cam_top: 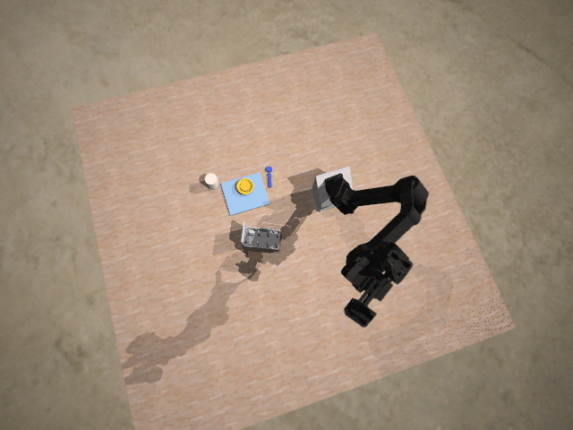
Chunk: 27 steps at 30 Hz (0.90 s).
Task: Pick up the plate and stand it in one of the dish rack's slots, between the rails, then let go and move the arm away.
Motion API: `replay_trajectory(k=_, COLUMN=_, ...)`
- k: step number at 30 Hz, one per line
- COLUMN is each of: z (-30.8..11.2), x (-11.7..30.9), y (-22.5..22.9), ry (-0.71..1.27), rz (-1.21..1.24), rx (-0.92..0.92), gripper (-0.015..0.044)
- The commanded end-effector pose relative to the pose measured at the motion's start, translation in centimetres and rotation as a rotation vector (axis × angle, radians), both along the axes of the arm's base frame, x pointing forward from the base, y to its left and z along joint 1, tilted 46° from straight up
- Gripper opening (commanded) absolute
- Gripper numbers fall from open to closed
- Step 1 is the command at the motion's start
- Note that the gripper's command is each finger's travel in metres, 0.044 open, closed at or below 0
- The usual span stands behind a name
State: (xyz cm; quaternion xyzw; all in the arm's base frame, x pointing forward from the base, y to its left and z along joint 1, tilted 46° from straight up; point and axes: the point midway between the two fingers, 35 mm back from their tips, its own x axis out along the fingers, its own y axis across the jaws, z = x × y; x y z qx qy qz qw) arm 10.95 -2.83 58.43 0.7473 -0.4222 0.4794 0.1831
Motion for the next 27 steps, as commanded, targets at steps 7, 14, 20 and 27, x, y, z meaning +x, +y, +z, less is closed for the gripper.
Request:
replay_trajectory(k=7, z=0.2, x=2.2, y=1.1, ry=0.093, rz=-0.075, rx=-0.069, gripper=0.0400)
replay_trajectory(k=14, z=0.1, x=6.2, y=2.5, ry=0.252, rz=-0.207, rx=-0.191, gripper=0.0400)
replay_trajectory(k=20, z=-0.3, x=9.7, y=3.4, ry=0.384, rz=-0.318, rx=-0.297, gripper=0.0400)
replay_trajectory(k=27, z=-1.5, x=12.5, y=3.3, ry=0.497, rz=-0.438, rx=-0.376, gripper=0.0400)
